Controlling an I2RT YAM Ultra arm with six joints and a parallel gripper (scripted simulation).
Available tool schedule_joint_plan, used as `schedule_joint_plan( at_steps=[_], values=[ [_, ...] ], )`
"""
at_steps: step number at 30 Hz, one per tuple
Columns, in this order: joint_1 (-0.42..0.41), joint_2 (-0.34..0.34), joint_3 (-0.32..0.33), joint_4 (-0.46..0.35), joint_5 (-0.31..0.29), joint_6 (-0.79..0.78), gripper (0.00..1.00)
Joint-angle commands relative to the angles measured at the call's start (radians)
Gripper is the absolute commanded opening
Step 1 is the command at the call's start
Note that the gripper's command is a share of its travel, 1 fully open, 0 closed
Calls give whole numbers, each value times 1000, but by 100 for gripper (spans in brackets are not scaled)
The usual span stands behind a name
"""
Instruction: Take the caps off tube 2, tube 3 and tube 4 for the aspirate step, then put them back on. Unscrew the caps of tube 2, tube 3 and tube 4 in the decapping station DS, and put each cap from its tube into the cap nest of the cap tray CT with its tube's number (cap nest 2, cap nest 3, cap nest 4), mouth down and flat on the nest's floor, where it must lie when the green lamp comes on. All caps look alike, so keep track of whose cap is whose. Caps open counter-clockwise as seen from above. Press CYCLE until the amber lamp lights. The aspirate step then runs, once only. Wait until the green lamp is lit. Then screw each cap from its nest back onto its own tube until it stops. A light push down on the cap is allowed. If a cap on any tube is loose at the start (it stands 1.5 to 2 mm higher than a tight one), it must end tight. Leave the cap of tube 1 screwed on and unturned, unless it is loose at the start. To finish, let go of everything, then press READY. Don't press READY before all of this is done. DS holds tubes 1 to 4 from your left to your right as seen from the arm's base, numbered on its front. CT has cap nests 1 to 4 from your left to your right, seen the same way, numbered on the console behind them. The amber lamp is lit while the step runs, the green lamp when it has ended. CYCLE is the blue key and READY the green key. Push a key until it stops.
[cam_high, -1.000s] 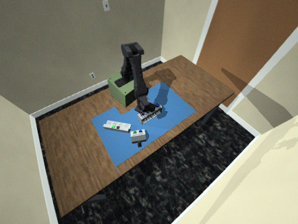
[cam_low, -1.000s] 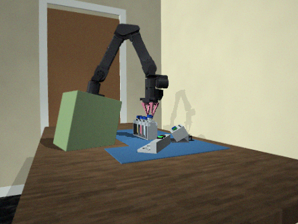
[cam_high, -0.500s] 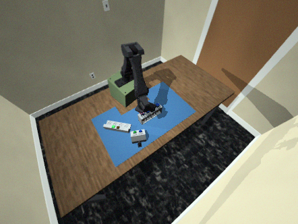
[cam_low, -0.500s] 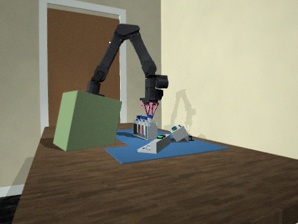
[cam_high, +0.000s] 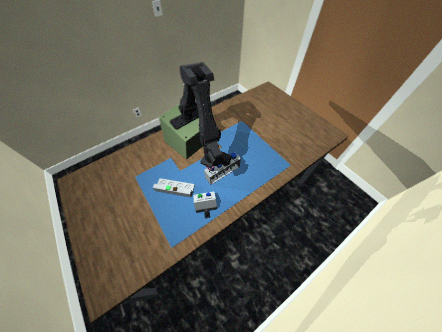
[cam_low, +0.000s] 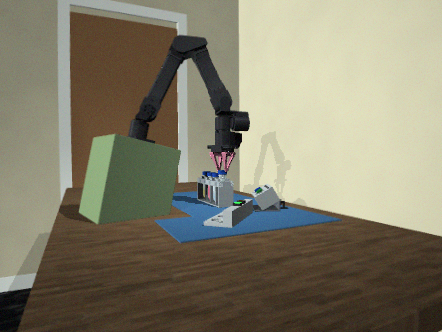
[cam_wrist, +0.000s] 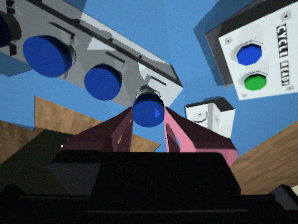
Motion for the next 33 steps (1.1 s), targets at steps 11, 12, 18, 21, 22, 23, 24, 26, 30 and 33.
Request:
schedule_joint_plan(
  at_steps=[11, 12, 18, 21, 22, 23, 24, 26, 30, 33],
  values=[
    [2, 7, 0, 25, 0, 2, 0],
    [2, 7, 1, 25, 0, 2, 0],
    [3, 15, 0, 34, 0, 3, 0],
    [3, 21, -1, 40, 0, 4, 0],
    [3, 23, -1, 42, 0, 4, 0],
    [4, 24, -1, 44, 0, 4, 0],
    [4, 26, -1, 45, 0, 4, 0],
    [4, 27, -1, 46, 0, 4, 0],
    [4, 27, -1, 46, 0, 4, 0],
    [4, 27, -1, 46, 0, 4, 0]
  ],
)
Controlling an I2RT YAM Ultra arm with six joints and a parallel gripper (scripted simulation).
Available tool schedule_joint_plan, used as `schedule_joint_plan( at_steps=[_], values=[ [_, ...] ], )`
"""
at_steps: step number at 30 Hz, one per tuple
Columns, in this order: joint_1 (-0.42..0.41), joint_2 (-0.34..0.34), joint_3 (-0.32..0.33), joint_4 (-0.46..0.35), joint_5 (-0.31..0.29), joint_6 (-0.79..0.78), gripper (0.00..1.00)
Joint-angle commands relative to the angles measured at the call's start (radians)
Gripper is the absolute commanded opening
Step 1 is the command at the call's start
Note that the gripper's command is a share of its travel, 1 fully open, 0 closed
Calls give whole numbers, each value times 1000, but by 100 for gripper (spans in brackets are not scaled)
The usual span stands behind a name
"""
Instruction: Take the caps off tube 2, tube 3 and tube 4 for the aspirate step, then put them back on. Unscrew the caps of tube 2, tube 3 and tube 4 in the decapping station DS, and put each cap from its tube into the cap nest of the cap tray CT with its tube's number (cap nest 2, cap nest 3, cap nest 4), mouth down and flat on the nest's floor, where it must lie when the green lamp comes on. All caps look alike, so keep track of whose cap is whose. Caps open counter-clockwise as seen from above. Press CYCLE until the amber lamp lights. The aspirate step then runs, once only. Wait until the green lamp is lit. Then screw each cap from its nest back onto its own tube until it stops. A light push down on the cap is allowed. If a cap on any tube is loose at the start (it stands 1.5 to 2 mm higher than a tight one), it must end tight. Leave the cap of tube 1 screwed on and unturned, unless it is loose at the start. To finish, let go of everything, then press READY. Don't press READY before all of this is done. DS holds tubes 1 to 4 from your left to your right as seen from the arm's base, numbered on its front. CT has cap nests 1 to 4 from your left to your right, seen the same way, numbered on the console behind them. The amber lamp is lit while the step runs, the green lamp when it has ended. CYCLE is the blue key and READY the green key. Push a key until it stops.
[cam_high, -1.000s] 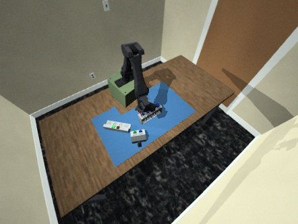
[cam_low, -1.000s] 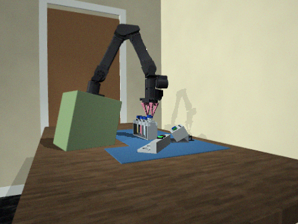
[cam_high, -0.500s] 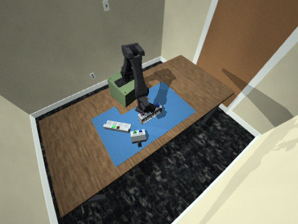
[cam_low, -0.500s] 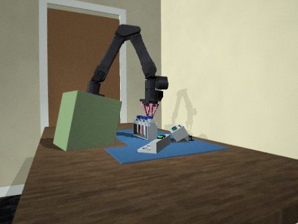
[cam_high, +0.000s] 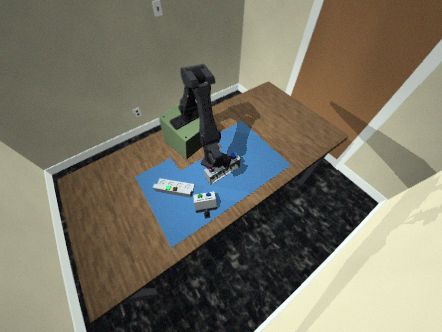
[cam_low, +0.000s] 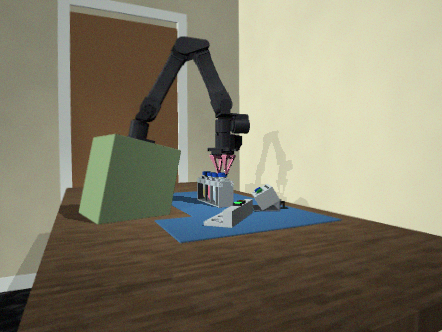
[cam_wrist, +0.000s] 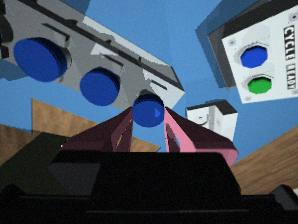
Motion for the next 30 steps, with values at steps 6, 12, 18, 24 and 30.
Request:
schedule_joint_plan(
  at_steps=[6, 12, 18, 24, 30],
  values=[
    [0, -6, 1, 12, 0, 1, 49],
    [0, -6, 1, 12, 0, 1, 49],
    [0, -7, 2, 11, 0, 1, 49],
    [0, -1, 0, 17, 0, 121, 49],
    [1, 5, 0, 25, 0, 263, 49]
  ],
)
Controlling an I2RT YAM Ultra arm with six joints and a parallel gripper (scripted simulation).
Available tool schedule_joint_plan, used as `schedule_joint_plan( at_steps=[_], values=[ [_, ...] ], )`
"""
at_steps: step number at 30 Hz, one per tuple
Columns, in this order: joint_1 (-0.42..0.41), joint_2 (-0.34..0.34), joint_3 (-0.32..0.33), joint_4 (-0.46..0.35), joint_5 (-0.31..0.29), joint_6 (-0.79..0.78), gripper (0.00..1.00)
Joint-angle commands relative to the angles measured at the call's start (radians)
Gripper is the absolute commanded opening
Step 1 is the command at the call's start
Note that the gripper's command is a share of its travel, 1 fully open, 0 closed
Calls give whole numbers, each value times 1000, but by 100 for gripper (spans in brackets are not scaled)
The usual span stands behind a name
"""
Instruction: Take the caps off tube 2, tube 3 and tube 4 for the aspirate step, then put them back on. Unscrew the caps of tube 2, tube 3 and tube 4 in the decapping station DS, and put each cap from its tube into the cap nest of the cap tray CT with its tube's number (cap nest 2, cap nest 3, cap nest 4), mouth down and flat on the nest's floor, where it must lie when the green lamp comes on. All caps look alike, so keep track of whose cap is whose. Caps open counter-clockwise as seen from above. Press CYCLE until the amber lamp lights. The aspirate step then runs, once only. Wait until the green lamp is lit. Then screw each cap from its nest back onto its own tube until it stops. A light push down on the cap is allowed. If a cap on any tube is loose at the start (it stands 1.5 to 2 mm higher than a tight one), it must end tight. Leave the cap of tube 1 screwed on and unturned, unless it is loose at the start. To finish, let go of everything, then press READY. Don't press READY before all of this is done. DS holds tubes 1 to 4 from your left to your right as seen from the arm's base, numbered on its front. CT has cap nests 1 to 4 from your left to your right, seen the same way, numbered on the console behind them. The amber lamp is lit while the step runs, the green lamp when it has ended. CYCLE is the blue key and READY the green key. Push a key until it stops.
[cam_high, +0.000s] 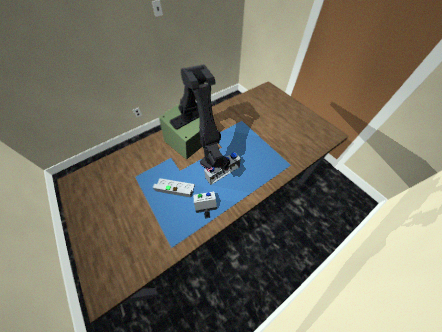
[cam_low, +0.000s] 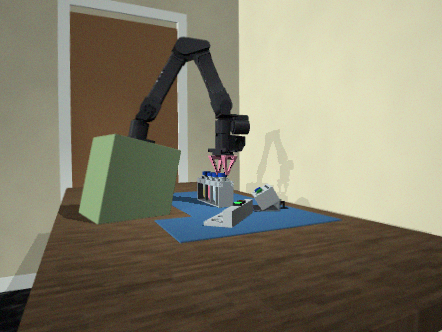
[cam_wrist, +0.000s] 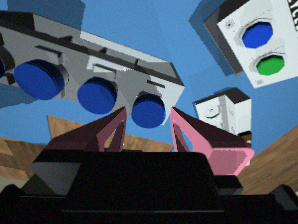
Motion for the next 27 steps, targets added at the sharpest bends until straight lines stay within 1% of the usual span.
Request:
schedule_joint_plan(
  at_steps=[1, 12, 13, 27],
  values=[
    [1, -3, 1, 17, 0, 82, 49],
    [2, 11, 0, 32, 0, 83, 49],
    [2, 11, 0, 32, 0, 83, 0],
    [2, 11, 0, 32, 0, 83, 0]
  ],
)
